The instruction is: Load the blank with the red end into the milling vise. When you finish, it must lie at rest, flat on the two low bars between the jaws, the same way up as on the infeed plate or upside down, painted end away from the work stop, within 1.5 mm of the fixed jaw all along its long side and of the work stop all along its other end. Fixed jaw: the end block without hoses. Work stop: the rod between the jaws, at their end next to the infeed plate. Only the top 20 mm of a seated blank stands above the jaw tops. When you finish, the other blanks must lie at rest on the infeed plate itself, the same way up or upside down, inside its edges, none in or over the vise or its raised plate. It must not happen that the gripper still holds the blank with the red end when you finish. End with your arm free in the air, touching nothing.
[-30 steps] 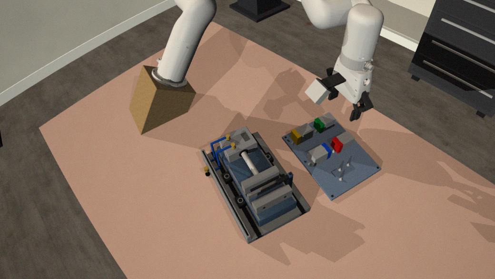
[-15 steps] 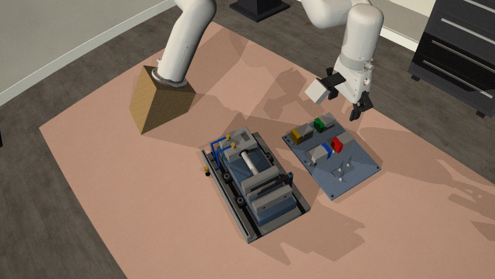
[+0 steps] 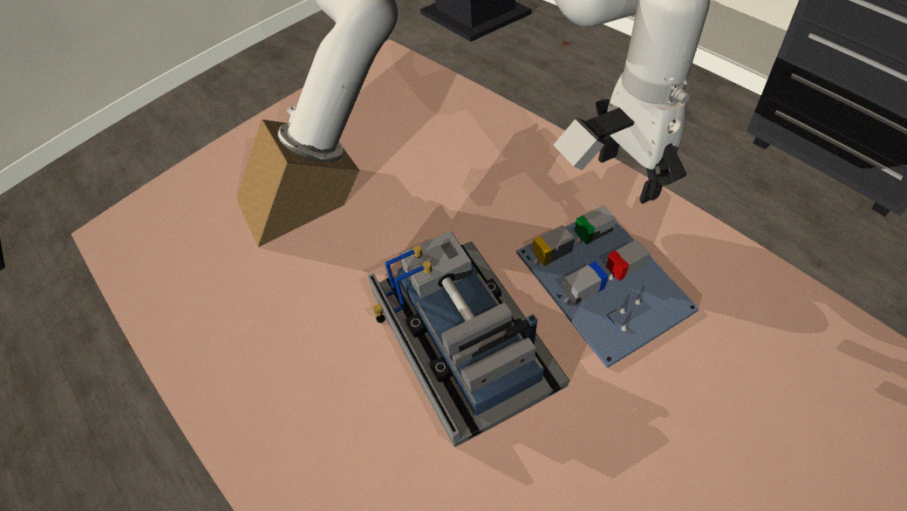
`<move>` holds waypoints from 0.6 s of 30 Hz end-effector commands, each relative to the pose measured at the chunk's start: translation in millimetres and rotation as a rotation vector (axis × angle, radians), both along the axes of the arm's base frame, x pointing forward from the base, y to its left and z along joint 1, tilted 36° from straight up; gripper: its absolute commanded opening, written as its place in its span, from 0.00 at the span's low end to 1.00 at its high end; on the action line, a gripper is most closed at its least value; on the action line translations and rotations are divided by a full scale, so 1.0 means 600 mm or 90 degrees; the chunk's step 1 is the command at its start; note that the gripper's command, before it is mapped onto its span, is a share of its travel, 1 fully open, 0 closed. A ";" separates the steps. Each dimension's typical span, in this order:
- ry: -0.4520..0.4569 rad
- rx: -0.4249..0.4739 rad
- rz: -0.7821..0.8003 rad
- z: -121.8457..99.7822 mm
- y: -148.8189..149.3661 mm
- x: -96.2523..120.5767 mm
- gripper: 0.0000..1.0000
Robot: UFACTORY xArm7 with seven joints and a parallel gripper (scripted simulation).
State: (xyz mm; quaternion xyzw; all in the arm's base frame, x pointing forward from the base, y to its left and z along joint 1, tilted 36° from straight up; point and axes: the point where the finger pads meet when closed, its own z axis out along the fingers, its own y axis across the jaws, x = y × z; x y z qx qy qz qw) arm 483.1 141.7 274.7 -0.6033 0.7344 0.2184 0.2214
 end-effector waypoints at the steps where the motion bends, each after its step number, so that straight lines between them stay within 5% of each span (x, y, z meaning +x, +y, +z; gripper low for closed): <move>1: -0.003 0.000 -0.003 0.007 -0.008 0.000 1.00; 10: -0.016 -0.005 -0.013 0.055 -0.064 -0.015 1.00; 18: -0.012 -0.003 -0.009 0.062 -0.071 -0.016 1.00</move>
